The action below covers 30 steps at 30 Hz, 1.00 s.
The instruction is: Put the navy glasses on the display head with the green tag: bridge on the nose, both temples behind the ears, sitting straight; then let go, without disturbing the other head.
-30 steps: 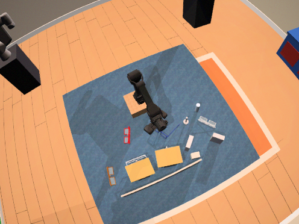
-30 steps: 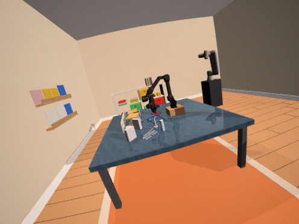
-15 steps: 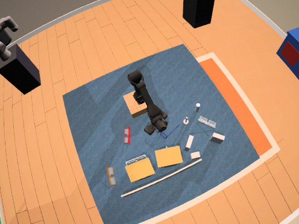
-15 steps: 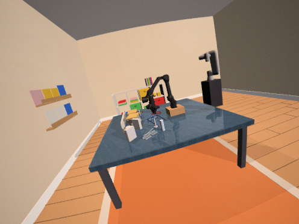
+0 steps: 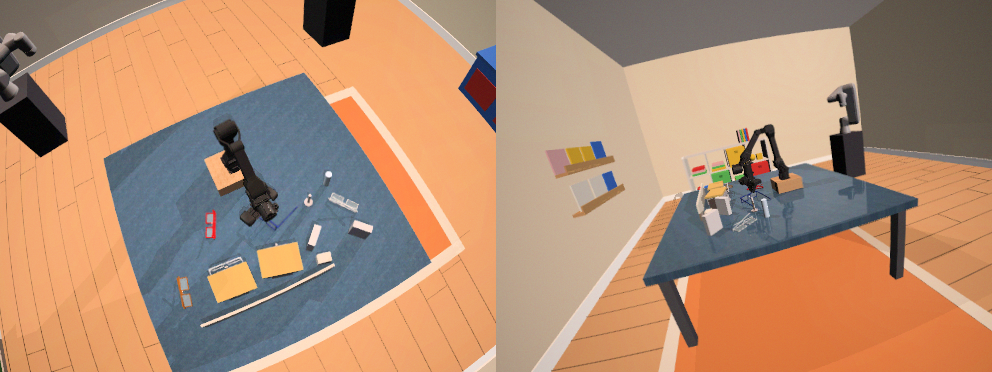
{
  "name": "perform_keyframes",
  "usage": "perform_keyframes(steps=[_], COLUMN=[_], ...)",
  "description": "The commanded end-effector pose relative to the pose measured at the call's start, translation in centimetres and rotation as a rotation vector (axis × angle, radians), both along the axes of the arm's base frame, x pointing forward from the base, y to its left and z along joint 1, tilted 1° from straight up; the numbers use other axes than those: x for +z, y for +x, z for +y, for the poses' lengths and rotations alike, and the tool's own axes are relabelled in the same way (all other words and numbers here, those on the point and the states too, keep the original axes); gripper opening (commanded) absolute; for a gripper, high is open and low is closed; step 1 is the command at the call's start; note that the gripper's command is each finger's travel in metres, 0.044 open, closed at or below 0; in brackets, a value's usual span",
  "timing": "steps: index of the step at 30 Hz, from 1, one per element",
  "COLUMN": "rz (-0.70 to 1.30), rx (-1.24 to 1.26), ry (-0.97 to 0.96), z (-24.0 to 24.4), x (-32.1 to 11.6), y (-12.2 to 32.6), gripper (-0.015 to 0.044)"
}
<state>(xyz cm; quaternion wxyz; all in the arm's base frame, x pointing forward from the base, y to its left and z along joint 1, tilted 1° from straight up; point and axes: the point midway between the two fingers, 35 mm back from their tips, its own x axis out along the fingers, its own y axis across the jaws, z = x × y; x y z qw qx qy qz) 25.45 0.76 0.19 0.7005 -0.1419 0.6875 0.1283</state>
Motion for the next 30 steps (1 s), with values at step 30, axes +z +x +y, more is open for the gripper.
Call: perform_keyframes(steps=[30], rz=[0.003], rx=[-0.002], ry=[0.0], z=[0.0], x=[-2.3], y=[-0.2], gripper=[0.004])
